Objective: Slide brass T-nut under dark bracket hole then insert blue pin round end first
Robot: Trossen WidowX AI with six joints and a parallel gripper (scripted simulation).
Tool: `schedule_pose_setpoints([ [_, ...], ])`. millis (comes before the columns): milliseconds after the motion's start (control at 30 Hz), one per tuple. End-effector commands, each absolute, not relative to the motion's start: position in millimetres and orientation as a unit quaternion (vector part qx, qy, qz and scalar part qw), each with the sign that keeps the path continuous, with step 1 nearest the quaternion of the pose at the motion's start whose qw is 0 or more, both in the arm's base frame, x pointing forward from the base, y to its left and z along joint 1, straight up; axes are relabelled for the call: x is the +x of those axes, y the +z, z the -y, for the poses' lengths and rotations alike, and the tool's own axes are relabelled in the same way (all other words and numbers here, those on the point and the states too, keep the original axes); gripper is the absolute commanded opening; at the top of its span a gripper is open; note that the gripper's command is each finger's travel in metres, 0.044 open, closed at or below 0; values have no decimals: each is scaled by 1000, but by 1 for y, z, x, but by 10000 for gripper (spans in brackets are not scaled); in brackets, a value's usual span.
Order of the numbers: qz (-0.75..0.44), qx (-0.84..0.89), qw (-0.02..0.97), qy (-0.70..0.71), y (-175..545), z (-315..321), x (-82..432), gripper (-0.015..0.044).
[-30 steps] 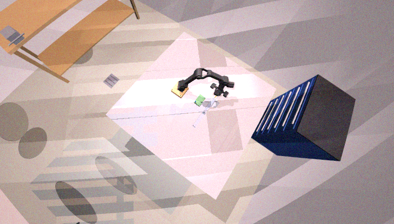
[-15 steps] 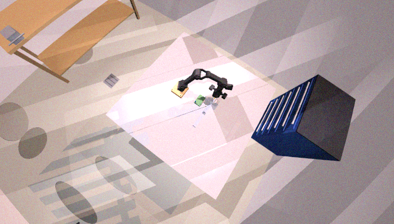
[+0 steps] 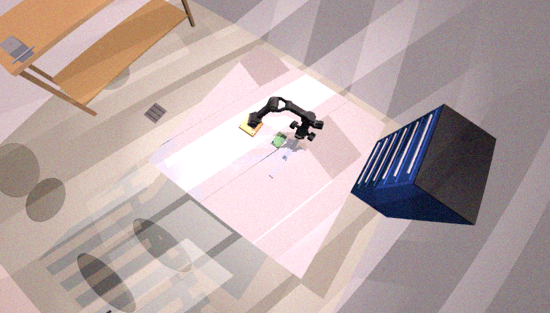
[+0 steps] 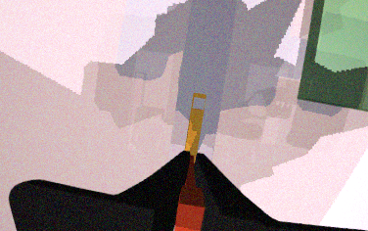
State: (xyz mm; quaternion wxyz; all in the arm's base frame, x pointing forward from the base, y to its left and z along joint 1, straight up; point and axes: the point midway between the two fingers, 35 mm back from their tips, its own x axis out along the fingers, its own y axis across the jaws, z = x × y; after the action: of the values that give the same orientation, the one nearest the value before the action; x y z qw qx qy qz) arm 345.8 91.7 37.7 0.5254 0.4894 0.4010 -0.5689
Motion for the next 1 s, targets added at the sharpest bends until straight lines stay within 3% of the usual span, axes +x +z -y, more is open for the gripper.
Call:
schedule_pose_setpoints([
  [0, -399, 489, 527, -569, 39, -84, 345, -150],
  [967, -398, 488, 528, -570, 38, -38, 339, -150],
])
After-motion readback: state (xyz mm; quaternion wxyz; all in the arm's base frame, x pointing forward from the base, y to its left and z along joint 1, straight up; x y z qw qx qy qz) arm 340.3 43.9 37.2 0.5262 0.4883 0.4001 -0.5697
